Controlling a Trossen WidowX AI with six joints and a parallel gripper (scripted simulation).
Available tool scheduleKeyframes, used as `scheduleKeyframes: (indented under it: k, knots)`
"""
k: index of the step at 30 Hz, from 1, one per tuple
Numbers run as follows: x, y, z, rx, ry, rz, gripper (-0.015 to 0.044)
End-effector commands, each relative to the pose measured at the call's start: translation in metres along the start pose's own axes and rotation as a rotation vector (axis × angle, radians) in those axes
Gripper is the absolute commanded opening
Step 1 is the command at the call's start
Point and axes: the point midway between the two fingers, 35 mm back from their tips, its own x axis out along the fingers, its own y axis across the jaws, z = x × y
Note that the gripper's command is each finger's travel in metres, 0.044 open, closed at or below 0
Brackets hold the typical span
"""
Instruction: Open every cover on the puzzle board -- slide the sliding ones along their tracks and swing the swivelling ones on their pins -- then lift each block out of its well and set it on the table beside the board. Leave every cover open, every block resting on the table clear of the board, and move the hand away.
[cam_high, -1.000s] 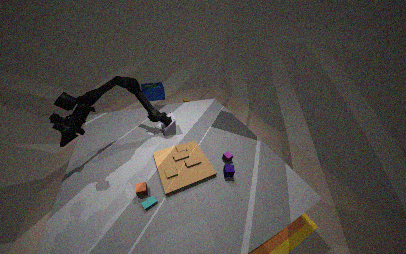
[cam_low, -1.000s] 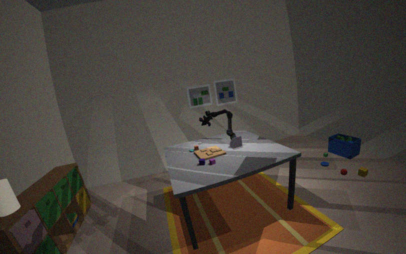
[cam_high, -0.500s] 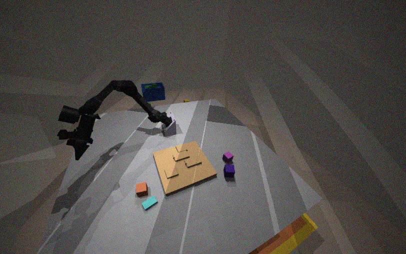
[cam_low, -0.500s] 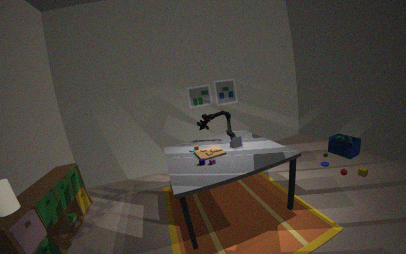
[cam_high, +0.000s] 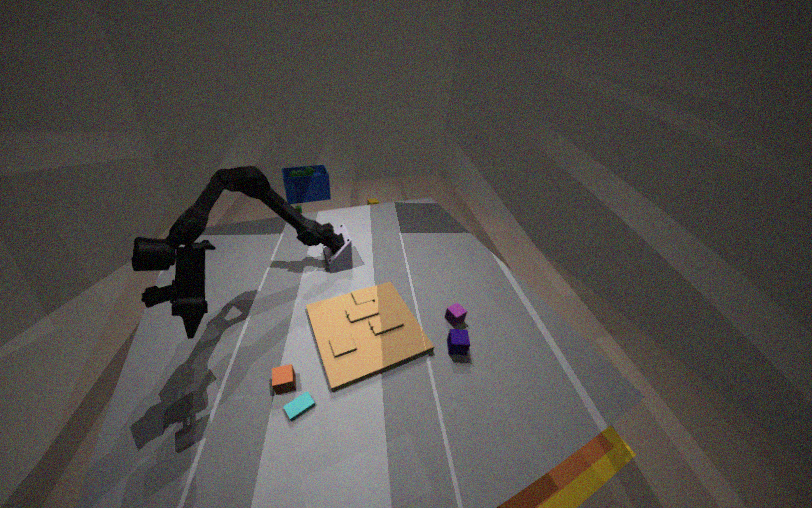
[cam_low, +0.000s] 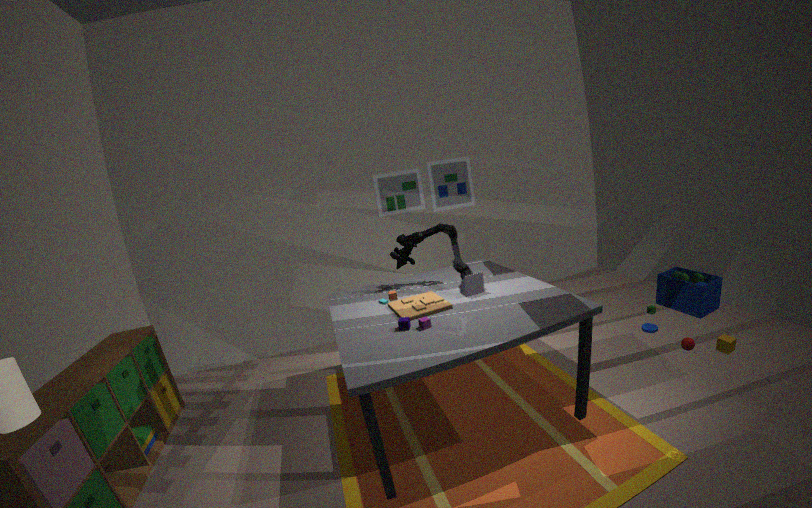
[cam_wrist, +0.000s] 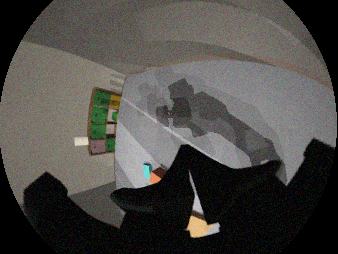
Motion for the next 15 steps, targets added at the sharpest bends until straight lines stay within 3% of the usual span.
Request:
scheduleKeyframes:
  k: [1, 15]
  knots:
    - [0.008, 0.007, -0.019, -0.047, 0.055, -0.011, 0.0000]
    - [0.027, 0.038, -0.089, -0.241, 0.245, -0.038, 0.0000]
